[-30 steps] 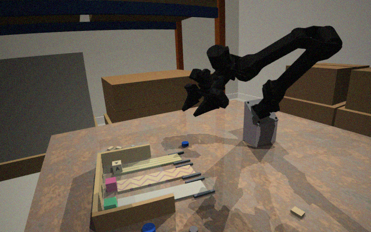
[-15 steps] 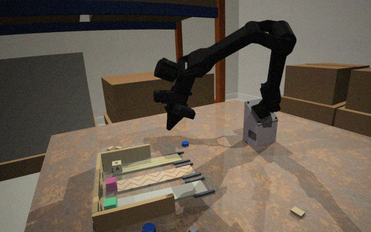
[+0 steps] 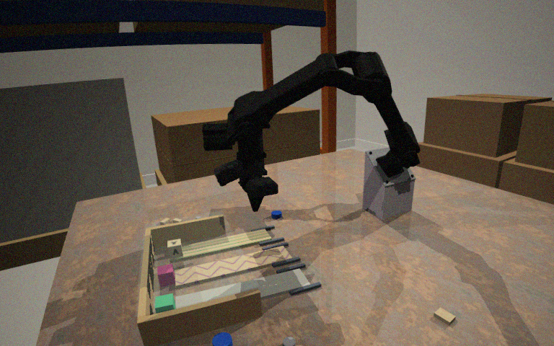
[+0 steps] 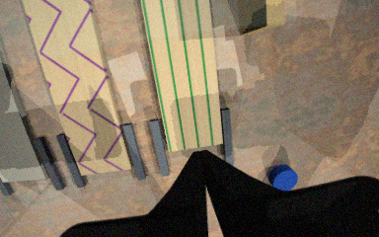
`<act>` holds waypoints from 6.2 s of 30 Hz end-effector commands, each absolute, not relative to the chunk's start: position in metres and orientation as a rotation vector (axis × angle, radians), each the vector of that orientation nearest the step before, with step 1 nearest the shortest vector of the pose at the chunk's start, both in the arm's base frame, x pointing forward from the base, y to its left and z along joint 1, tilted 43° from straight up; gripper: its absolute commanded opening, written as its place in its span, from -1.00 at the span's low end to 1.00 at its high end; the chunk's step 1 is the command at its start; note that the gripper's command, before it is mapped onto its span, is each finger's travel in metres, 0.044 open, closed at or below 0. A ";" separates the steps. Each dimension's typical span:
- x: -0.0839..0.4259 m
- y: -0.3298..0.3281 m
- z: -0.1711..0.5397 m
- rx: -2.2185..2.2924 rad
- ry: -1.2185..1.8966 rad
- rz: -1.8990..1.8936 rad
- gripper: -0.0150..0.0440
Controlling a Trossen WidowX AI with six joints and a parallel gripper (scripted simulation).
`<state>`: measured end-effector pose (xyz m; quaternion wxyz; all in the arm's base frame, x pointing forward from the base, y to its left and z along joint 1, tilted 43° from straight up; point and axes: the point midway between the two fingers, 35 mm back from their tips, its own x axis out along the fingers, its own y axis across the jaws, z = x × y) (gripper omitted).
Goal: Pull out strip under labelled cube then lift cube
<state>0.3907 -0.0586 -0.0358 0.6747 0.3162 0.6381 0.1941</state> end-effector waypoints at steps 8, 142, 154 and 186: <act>0.393 -0.051 -0.047 0.703 1.440 0.438 -0.49; 0.361 -0.002 -0.092 0.706 1.442 0.441 -0.49; 0.343 0.001 -0.093 0.707 1.443 0.441 -0.49; 0.297 0.009 -0.093 0.708 1.445 0.440 -0.49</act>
